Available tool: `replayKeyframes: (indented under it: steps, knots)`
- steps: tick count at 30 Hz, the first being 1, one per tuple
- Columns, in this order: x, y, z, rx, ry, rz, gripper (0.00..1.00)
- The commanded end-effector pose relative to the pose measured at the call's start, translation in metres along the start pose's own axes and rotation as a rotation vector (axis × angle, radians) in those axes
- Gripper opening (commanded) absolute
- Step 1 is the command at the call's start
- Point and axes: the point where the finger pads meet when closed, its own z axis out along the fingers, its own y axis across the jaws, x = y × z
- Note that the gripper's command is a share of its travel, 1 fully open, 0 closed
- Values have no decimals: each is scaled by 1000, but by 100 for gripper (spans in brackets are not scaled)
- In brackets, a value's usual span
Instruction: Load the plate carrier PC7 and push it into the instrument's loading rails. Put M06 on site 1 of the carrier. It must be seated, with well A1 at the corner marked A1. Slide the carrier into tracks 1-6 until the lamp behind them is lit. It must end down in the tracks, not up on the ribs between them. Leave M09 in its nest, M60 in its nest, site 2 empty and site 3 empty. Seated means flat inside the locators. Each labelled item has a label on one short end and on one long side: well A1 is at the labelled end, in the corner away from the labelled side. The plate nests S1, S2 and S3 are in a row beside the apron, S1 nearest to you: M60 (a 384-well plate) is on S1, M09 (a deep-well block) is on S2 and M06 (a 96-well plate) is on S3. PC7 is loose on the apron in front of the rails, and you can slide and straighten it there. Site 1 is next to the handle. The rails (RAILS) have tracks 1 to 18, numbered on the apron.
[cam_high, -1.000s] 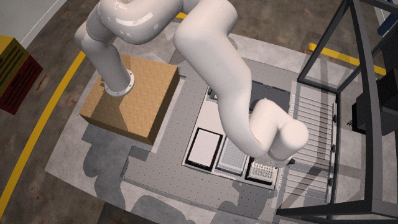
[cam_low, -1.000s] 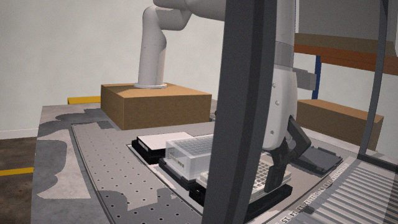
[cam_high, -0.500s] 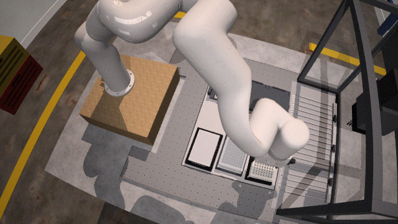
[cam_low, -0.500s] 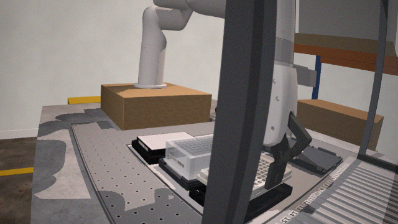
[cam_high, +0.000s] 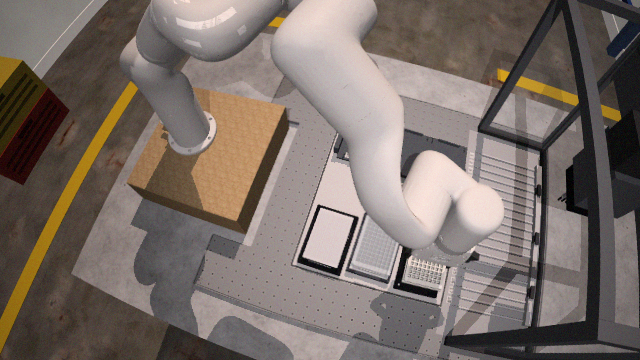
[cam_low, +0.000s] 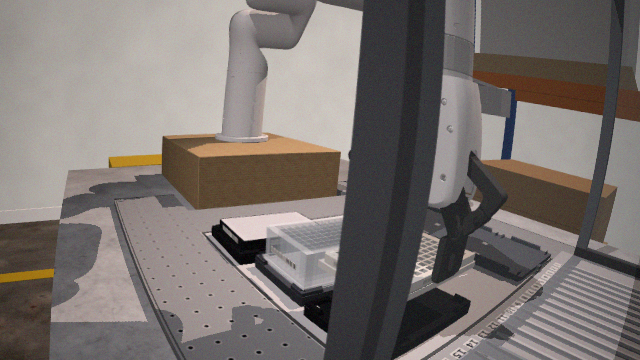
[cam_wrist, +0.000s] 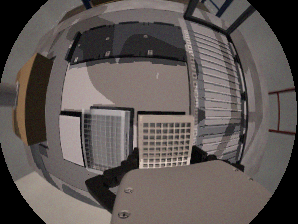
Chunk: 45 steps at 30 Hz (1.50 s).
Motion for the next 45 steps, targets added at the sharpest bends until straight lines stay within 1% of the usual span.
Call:
replayKeyframes:
  steps: [1, 27, 29, 41, 45]
  knots:
    - [0, 2, -9, -6, -1, 0, 0]
    - [0, 2, -49, -6, -1, 0, 0]
    - [0, 2, -49, -6, -1, 0, 0]
    - [0, 2, -69, -6, -1, 0, 0]
    - [0, 2, -71, -6, -1, 0, 0]
